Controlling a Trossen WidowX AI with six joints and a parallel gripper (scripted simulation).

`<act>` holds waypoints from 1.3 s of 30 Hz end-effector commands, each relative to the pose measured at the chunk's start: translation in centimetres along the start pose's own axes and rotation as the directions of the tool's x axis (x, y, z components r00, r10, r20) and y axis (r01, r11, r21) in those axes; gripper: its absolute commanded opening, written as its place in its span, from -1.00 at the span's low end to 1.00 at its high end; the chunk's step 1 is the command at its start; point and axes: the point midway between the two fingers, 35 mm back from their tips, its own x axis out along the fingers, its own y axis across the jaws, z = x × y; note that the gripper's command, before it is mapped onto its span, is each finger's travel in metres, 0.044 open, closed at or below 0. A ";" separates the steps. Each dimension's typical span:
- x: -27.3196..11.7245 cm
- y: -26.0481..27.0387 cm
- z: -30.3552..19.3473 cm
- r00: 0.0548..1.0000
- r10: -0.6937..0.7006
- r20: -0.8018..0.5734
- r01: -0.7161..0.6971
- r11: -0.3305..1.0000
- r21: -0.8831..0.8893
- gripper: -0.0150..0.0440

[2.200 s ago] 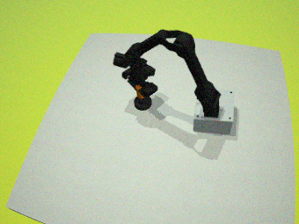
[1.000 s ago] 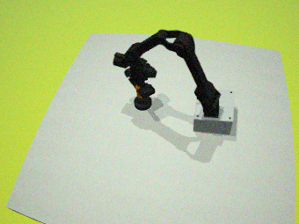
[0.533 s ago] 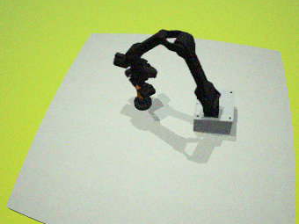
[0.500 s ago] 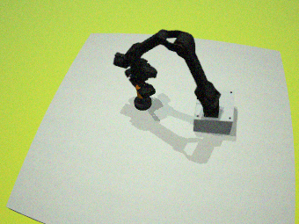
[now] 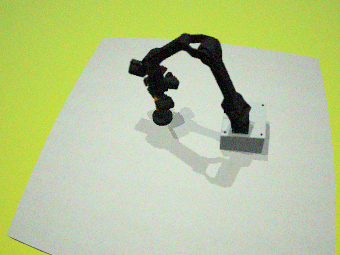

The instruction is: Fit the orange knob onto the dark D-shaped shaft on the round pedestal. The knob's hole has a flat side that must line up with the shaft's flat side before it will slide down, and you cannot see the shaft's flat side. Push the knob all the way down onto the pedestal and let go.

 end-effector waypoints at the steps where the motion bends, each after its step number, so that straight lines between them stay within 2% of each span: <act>1: 0.1 0.1 -0.1 1.000 0.001 0.000 -0.001 0.995 0.099 -0.49; 31: 0.5 0.0 0.0 1.000 0.000 0.000 0.000 0.998 0.062 -0.49; 39: 0.5 0.0 0.0 1.000 0.000 0.000 0.000 0.991 0.132 -0.49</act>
